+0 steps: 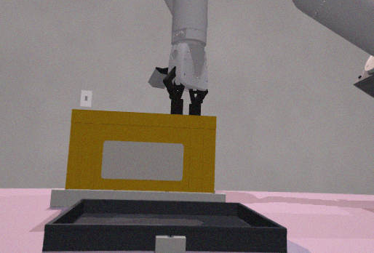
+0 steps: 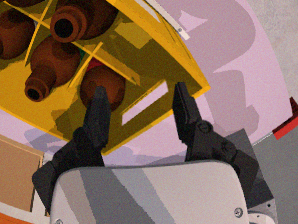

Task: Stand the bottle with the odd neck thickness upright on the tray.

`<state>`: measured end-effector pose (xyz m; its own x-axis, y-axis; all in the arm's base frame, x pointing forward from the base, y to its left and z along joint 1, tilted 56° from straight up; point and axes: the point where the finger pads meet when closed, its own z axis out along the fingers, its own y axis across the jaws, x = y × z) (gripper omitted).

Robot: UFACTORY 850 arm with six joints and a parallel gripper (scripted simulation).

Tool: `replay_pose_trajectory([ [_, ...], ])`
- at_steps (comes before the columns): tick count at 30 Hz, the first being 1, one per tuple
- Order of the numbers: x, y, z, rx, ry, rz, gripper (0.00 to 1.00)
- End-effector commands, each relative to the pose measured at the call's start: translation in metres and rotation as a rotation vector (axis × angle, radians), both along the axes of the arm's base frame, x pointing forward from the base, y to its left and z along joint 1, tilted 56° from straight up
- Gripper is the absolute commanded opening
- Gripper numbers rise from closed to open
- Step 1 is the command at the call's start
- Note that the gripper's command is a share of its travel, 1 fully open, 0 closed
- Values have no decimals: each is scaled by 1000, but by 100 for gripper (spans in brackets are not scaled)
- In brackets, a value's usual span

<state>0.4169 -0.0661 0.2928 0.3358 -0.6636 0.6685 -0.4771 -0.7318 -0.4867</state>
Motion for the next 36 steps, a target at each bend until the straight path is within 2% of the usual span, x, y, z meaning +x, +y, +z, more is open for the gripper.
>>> replay_pose_trajectory([
  [1,0,0,0,0,0,0,65],
  [18,2,0,-1,0,0,0,65],
  [36,14,-3,-10,0,0,0,65],
])
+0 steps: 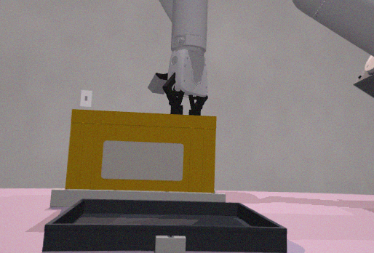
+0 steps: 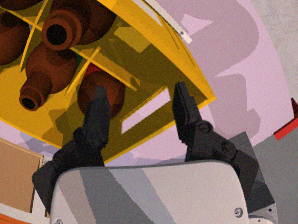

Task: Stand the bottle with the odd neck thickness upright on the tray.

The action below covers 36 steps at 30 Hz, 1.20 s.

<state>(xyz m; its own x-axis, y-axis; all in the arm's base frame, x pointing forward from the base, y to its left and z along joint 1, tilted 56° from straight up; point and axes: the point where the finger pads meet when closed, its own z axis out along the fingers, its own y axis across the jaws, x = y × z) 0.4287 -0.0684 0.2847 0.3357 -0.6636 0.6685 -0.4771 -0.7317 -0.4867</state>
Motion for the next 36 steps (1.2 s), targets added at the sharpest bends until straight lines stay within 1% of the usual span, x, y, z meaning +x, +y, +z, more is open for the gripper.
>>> replay_pose_trajectory([
  [1,4,-1,-2,0,0,0,65],
  [21,20,-4,-13,0,0,0,65],
  [36,22,-4,-15,0,0,0,65],
])
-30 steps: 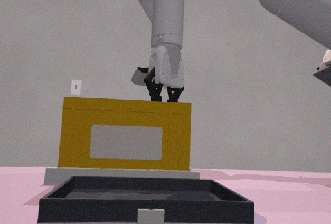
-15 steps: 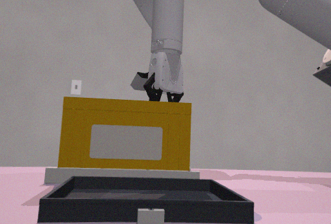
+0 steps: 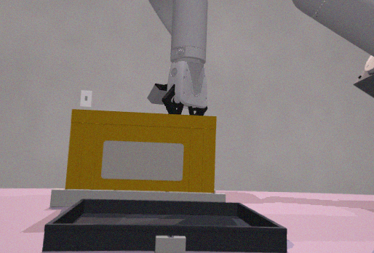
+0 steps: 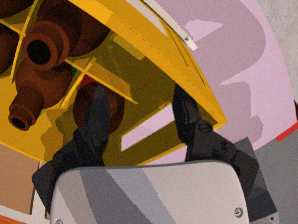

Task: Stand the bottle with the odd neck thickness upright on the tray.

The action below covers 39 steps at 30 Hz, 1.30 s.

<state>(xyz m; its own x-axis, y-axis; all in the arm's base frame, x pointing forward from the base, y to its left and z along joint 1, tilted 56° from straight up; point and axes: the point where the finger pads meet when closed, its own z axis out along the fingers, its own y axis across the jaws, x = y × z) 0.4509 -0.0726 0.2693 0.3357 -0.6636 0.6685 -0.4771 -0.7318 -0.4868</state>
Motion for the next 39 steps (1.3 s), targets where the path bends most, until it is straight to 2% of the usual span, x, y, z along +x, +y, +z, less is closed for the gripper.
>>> replay_pose_trajectory([
  [1,0,0,0,0,0,0,65],
  [9,0,0,0,0,0,0,65],
  [10,0,0,0,0,0,0,0],
  [39,0,0,0,0,0,0,0],
])
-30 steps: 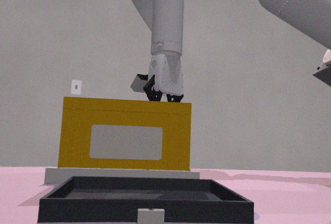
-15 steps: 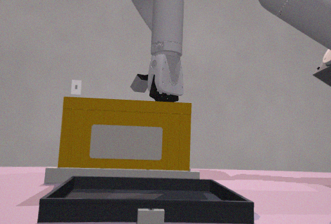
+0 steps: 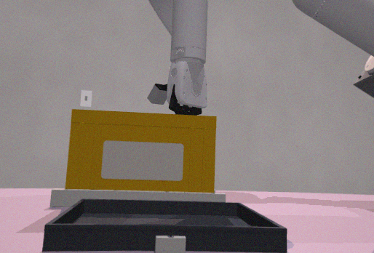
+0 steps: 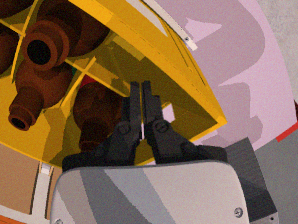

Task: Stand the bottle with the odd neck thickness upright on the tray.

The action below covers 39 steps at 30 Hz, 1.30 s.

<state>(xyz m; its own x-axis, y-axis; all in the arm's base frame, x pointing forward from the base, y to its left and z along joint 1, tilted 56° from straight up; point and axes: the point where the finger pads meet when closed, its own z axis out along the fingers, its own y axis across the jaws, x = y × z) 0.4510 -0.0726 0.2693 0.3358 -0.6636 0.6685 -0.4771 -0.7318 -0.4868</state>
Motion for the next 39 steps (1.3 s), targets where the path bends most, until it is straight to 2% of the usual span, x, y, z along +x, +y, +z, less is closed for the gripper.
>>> replay_pose_trajectory([
  [1,0,0,0,0,0,0,0],
  [15,0,0,0,0,0,0,0],
  [16,0,0,0,0,0,0,65],
  [39,0,0,0,0,0,0,65],
])
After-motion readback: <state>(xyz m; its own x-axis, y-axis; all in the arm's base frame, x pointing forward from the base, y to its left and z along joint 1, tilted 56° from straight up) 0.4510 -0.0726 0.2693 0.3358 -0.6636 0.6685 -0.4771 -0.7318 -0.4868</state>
